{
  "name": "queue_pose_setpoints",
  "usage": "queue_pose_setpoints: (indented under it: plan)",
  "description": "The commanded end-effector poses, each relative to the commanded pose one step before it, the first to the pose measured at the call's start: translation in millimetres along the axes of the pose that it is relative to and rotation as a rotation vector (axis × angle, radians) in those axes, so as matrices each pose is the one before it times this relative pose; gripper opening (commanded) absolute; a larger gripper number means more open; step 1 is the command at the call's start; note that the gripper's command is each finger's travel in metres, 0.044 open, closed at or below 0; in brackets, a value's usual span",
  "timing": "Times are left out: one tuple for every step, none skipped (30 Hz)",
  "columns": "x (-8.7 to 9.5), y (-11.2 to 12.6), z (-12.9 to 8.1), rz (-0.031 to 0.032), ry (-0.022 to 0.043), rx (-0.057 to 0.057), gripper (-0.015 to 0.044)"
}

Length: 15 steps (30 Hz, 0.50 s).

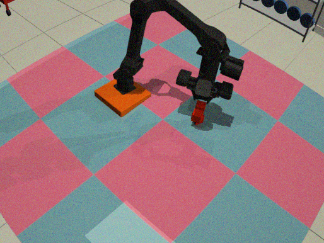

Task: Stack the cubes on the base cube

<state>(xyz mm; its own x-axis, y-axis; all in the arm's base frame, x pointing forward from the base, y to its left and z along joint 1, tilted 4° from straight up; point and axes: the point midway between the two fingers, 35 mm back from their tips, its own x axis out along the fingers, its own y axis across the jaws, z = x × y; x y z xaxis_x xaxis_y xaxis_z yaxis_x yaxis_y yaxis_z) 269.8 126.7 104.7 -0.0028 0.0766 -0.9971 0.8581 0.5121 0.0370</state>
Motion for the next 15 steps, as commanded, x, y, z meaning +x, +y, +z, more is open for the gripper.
queue_pose_setpoints:
  plan:
    - [-8.07, 2.34, 0.17, 0.01147, -0.00145, -0.0042, 0.0205]
    - [-1.24, 0.00, 0.00, 0.00000, -0.00001, 0.0000, 0.0205]
    - [-1.24, 0.00, 0.00, 0.00000, -0.00001, 0.0000, 0.0205]
    - [-1.25, 0.00, 0.00, 0.00000, -0.00001, 0.0000, 0.0205]
    - [-1.25, 0.00, 0.00, 0.00000, -0.00001, 0.0000, 0.0205]
    - [-1.25, 0.00, 0.00, 0.00000, -0.00001, 0.0000, 0.0205]
    - [-1.26, 0.00, 0.00, 0.00000, -0.00001, 0.0000, 0.0205]
    - [-1.27, 0.00, 0.00, 0.00000, -0.00001, 0.0000, 0.0205]
    - [-1.28, 0.00, 0.00, 0.00000, -0.00001, 0.0000, 0.0205]
    - [-1.28, 0.00, 0.00, 0.00000, -0.00001, 0.0000, 0.0205]
    - [-1.29, 0.00, 0.00, 0.00000, -0.00001, 0.0000, 0.0205]
    - [-1.30, 0.00, 0.00, 0.00000, -0.00001, 0.0000, 0.0205]
    - [-1.30, 0.00, 0.00, 0.00000, -0.00001, 0.0000, 0.0205]
    - [-1.31, 0.00, 0.00, 0.00000, -0.00001, 0.0000, 0.0205]
    - [-1.31, 0.00, 0.00, 0.00000, -0.00001, 0.0000, 0.0205]
